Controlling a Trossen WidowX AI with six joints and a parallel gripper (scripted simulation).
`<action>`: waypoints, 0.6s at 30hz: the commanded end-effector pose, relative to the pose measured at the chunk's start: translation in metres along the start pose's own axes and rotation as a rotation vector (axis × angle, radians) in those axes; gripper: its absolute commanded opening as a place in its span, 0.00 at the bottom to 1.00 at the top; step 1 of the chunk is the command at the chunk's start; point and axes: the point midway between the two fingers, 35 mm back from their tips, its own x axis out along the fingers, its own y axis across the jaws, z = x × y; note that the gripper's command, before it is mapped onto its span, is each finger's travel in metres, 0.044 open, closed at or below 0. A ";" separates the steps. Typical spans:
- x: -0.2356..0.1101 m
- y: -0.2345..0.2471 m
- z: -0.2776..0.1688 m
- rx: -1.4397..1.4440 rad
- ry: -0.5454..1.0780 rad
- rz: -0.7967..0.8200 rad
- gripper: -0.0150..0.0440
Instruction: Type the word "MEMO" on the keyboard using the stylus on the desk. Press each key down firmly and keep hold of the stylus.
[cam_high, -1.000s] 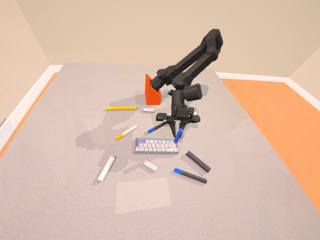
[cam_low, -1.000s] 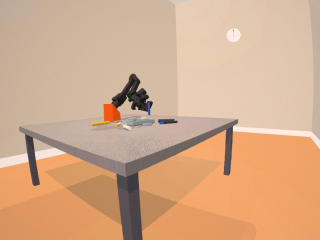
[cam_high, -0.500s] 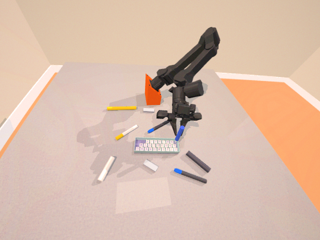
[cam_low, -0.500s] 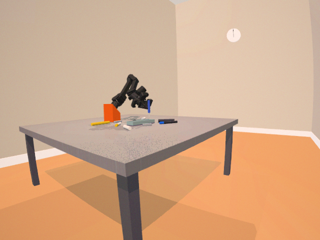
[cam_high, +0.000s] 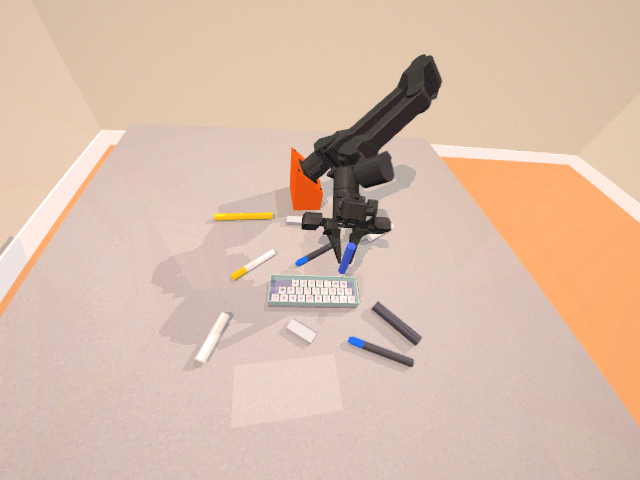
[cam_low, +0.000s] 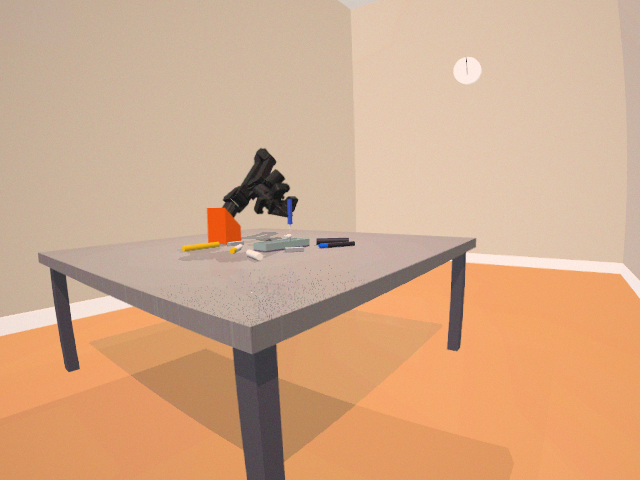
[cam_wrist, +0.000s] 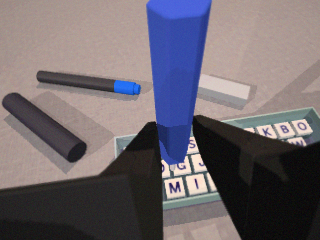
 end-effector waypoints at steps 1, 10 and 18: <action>-0.001 -0.002 -0.002 -0.005 0.001 0.003 0.25; 0.007 -0.002 -0.016 -0.004 0.002 0.003 0.25; 0.008 -0.002 -0.019 -0.004 0.002 0.003 0.25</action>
